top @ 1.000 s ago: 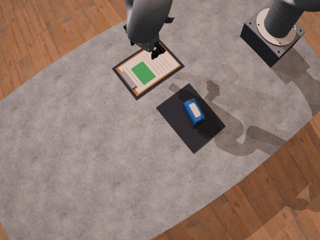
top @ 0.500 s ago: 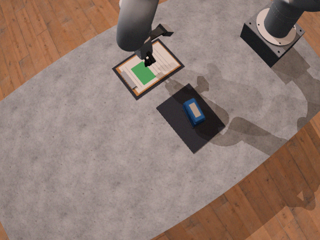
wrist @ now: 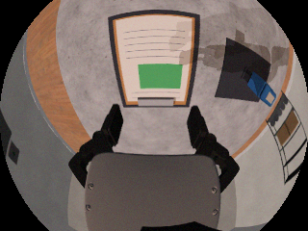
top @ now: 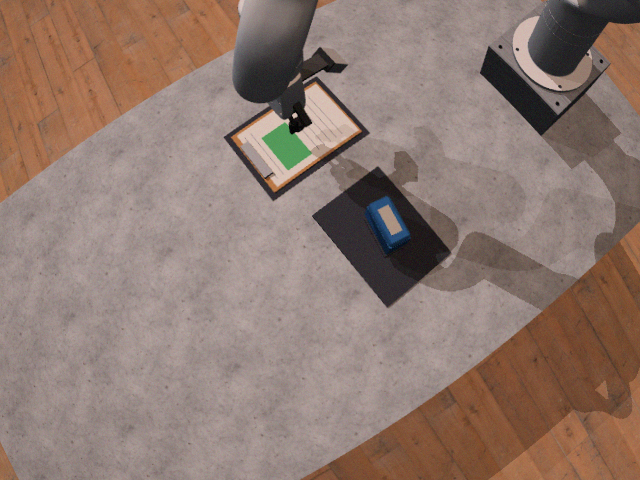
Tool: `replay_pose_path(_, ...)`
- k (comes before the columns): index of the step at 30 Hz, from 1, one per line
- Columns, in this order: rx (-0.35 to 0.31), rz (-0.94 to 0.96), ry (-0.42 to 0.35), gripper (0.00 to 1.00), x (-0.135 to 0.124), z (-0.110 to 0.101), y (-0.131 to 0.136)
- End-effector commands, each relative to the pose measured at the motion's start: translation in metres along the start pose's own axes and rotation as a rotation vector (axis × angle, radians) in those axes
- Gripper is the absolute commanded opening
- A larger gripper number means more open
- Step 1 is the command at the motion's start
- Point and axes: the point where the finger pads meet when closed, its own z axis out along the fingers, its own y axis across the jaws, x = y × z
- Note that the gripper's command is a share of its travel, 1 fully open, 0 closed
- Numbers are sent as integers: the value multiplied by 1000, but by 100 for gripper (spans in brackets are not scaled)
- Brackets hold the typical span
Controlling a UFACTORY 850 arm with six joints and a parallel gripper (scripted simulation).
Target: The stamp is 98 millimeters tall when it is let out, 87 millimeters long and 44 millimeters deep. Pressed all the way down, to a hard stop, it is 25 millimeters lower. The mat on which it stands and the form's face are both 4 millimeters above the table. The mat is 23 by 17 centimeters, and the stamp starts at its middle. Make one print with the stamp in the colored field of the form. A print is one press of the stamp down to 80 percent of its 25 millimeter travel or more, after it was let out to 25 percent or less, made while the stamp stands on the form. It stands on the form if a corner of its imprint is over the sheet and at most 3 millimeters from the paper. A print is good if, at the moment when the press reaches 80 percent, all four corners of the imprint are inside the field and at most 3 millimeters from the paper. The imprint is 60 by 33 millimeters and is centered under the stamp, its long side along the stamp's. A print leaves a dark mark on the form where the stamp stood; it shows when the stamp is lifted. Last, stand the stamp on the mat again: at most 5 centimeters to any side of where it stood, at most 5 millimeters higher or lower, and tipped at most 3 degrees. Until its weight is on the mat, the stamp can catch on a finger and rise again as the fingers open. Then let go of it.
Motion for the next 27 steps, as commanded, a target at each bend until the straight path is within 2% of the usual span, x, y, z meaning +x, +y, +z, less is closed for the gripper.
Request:
replay_pose_path(1, 1, 0, -2, 100, -1, -1, 0)
replay_pose_path(27, 1, -13, -2, 100, -1, -1, 0)
